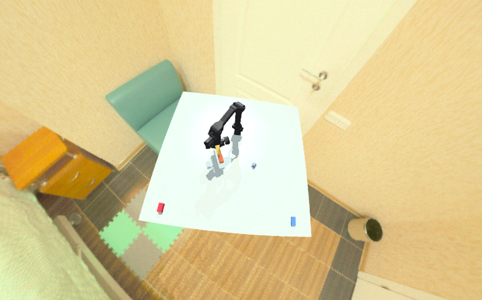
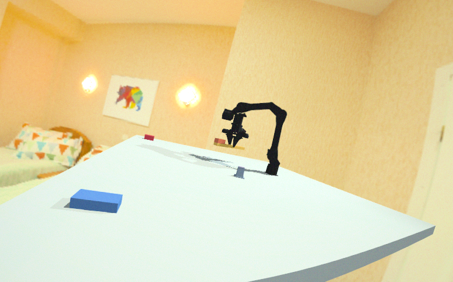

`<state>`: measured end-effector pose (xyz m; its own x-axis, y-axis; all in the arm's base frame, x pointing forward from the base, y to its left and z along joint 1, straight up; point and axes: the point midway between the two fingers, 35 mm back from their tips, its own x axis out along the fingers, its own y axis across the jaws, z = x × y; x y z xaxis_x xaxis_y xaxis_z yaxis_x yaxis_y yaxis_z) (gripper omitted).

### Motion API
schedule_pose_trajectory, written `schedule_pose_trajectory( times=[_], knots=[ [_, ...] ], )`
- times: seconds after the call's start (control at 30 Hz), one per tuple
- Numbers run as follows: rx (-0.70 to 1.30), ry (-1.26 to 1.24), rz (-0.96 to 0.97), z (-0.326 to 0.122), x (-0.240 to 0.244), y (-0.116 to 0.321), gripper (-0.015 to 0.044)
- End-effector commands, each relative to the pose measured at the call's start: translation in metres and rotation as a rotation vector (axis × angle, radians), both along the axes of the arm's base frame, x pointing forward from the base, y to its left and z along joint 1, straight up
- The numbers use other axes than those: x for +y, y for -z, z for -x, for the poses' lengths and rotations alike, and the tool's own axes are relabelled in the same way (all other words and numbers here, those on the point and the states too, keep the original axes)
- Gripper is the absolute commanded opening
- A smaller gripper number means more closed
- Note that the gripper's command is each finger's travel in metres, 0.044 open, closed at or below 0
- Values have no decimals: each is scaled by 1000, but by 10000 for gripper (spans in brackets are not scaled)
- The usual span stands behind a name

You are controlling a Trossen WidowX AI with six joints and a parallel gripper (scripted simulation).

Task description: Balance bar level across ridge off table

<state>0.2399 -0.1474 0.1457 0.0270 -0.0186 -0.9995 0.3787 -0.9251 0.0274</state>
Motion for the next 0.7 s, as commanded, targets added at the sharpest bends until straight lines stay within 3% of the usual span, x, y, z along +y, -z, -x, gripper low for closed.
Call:
schedule_pose_trajectory(
  times=[0.0,0.67],
  knots=[
    [3,-29,-4,-8,9,0,0],
    [2,-222,-5,-44,71,-1,0]
  ],
)
